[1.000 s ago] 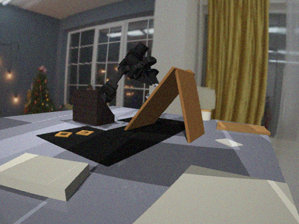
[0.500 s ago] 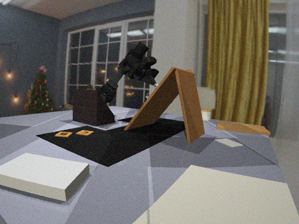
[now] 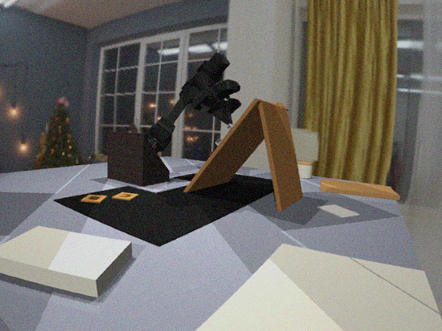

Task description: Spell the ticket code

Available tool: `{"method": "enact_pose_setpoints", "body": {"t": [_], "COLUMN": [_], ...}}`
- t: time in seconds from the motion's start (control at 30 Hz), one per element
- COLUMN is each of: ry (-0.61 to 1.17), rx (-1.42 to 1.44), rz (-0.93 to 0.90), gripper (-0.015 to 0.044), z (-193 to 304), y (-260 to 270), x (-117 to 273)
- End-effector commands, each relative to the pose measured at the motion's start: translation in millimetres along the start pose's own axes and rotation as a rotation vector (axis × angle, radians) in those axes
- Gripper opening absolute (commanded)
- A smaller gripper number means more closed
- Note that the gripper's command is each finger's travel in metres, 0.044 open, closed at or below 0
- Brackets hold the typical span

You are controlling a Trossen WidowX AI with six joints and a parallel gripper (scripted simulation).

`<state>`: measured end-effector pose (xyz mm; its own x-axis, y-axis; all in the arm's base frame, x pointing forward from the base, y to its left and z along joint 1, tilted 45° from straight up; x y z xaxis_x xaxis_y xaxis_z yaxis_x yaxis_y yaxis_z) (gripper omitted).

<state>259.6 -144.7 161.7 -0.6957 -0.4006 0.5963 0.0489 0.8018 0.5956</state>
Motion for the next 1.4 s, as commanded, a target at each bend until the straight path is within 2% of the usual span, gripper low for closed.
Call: {"method": "enact_pose_setpoints", "body": {"t": [0.0,0.27,1.37], "ry": [0.19,0.474,0.48], "rx": [0.005,0.029,0.03], "rz": [-0.017,-0.125,-0.129], "gripper": [0.0,0.0,0.0], "z": [-15,-33,-35], "y": [-14,-27,-27], "x": [-8,-16,-26]}}
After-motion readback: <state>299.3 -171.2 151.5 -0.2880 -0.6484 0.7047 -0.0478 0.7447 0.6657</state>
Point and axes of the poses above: the point midway between the two fingers, 35 mm back from their tips, its own x axis back along the fingers, its own y axis across the jaws, z = x × y, the point moved 6 cm from there along x, back along the fingers, and after that the axes turned 9 degrees about x, right-handed, at the moved point
